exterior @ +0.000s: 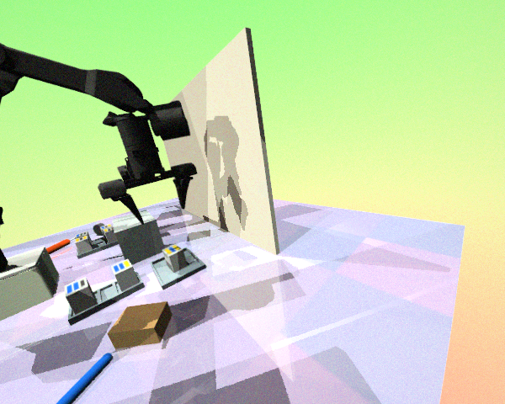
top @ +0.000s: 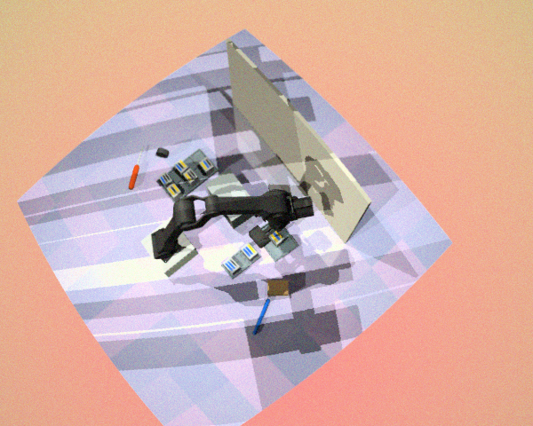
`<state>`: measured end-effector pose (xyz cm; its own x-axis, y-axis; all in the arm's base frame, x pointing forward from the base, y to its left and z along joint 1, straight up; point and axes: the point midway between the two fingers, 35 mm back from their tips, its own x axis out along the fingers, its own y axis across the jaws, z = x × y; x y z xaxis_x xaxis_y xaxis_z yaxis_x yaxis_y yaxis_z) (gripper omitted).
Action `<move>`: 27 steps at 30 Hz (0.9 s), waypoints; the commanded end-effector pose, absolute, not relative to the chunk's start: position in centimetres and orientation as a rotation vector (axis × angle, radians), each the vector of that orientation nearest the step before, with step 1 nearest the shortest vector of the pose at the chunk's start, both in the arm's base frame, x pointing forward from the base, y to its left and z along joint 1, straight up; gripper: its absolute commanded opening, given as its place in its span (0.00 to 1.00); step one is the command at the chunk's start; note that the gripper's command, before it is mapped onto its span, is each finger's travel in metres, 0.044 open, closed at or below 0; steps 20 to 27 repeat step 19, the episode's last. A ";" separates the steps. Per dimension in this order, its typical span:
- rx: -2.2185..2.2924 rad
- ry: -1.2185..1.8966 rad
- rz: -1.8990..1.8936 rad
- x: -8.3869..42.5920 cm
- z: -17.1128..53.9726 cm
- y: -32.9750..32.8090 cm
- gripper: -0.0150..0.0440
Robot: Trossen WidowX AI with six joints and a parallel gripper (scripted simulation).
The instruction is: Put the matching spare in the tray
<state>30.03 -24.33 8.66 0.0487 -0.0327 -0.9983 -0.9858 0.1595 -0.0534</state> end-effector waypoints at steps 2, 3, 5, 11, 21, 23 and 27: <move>-1.135 1.264 1.039 30.0 9.0 -24.3 1.00; -1.135 1.264 1.039 30.0 9.0 -24.3 1.00; -1.135 1.264 1.039 30.0 9.0 -24.3 1.00; -1.135 1.264 1.039 30.0 9.0 -24.3 1.00; -1.135 1.264 1.039 30.0 9.0 -24.3 1.00; -1.135 1.264 1.039 30.0 9.0 -24.3 1.00; -1.135 1.264 1.039 30.0 9.0 -24.3 1.00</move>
